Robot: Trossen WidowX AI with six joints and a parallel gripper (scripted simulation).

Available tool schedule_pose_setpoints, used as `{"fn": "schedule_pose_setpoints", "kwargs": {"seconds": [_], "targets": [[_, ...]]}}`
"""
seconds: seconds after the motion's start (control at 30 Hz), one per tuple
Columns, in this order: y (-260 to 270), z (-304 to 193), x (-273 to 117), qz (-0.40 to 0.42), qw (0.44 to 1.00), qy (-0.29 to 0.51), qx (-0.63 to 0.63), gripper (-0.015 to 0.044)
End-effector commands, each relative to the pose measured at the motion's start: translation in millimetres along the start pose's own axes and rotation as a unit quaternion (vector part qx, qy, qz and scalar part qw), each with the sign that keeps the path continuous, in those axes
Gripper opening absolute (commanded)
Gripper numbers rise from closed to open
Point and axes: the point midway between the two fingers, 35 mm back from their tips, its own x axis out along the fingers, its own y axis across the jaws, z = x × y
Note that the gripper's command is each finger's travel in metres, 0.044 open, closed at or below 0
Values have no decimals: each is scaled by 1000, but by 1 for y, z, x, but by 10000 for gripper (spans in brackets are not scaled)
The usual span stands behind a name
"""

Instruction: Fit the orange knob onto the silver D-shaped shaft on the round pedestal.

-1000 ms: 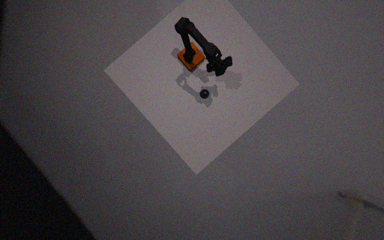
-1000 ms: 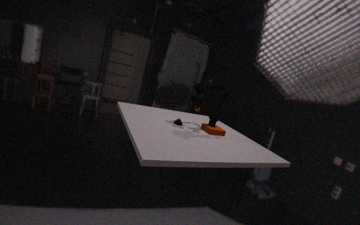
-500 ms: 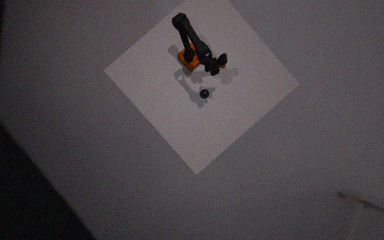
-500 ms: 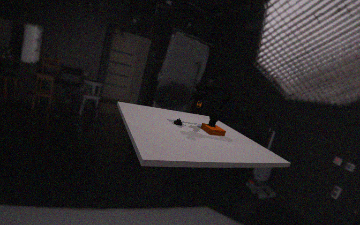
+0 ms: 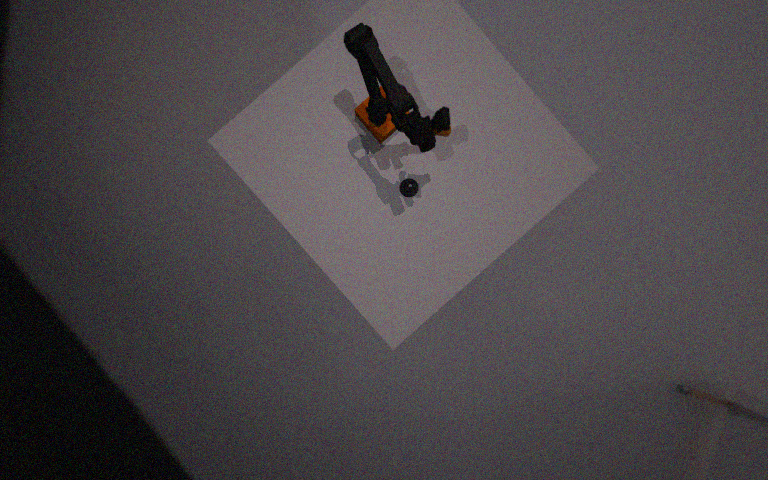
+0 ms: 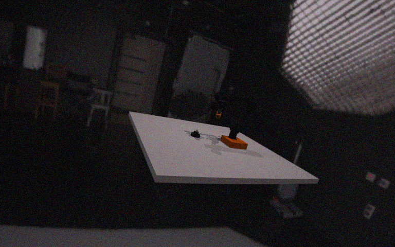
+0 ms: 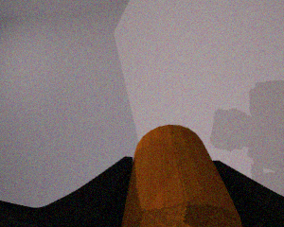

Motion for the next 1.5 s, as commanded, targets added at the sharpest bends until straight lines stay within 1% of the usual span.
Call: {"fn": "schedule_pose_setpoints", "kwargs": {"seconds": [0.0,0.03,1.1,1.27,1.47], "targets": [[-1,-2,-1,21,1000,0,-1,0],[-1,0,0,4,1000,0,0,0],[-3,-1,1,7,1000,0,0,0],[-9,-2,6,-23,1000,0,0,0],[-17,-2,16,-99,995,0,0,0]]}}
